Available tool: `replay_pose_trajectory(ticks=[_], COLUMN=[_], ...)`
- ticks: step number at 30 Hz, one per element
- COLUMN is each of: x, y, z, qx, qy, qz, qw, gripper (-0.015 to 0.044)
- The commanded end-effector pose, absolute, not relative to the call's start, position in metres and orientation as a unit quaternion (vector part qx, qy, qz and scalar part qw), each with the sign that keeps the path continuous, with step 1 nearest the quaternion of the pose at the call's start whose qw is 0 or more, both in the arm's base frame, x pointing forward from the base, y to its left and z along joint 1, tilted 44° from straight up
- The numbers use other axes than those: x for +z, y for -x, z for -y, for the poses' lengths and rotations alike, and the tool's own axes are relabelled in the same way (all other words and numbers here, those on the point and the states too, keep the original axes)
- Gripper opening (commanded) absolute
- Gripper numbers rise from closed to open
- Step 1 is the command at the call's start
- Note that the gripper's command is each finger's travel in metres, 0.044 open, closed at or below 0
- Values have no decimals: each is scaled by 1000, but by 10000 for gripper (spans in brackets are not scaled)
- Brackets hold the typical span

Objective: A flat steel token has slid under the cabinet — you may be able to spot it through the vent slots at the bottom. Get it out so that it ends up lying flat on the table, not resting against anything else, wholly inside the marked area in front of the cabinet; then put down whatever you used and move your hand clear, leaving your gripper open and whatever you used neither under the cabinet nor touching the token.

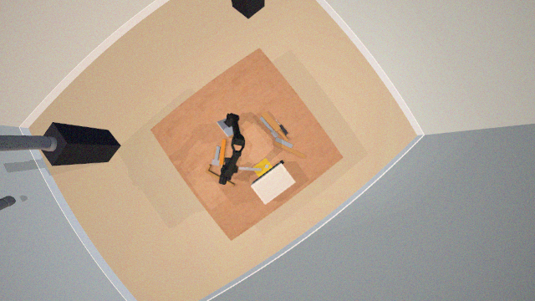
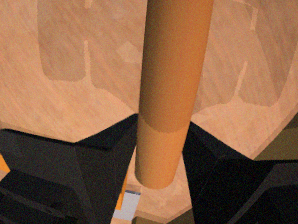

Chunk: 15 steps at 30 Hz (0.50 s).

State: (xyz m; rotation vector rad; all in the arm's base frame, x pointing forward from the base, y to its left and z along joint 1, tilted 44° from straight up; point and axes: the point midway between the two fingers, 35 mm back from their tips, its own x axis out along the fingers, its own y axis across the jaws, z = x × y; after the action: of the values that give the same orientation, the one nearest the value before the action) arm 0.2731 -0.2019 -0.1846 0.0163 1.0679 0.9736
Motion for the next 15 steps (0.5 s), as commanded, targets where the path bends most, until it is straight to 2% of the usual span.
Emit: replay_pose_trajectory(ticks=[1, 10, 15], x=[-188, -198, -196], y=[-267, -253, -256], z=[210, 216, 211], qx=[442, 442, 445], qy=[-5, -5, -8], qz=[-487, -488, -490], qw=[753, 753, 750], gripper=[0, 0, 131])
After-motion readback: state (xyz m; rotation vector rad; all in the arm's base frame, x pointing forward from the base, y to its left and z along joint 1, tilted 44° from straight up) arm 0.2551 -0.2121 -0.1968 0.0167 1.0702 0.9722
